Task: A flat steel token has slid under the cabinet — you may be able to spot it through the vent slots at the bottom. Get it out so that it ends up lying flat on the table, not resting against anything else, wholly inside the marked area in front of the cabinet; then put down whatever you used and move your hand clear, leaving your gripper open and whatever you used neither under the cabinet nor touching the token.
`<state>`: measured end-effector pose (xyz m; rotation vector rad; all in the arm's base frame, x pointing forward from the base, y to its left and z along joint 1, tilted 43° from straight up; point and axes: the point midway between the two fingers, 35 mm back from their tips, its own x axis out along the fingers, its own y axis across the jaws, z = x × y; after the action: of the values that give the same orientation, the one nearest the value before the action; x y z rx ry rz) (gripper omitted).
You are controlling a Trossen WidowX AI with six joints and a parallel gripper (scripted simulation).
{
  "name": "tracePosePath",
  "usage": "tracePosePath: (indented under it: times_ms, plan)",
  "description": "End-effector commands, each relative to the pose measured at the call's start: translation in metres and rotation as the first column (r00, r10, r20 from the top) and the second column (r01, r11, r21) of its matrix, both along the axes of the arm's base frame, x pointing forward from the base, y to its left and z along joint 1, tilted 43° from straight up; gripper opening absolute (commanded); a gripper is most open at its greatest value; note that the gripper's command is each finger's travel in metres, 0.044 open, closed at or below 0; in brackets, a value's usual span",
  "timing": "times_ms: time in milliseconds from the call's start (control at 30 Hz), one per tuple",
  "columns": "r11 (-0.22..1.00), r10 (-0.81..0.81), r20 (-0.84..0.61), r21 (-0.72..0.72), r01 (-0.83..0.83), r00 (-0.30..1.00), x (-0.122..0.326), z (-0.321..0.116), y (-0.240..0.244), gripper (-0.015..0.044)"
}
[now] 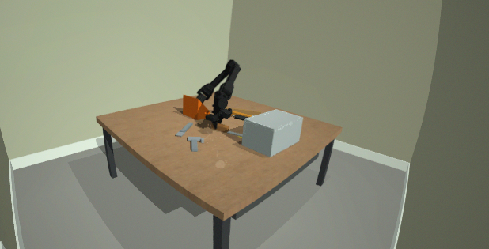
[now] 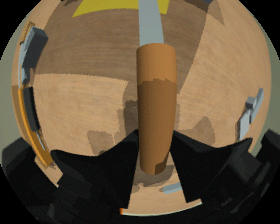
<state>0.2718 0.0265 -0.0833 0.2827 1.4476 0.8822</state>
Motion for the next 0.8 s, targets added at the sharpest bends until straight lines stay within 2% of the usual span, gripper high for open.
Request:
tracePosePath:
  times_ms: [0,767]
  plan:
    - [1.000,0.001,-0.003,0.002,-0.001,1.000,-0.007,-0.002,-0.002,0.0000]
    - [1.000,0.000,-0.003,0.000,0.000,1.000,-0.034,-0.008,-0.014,0.0000]
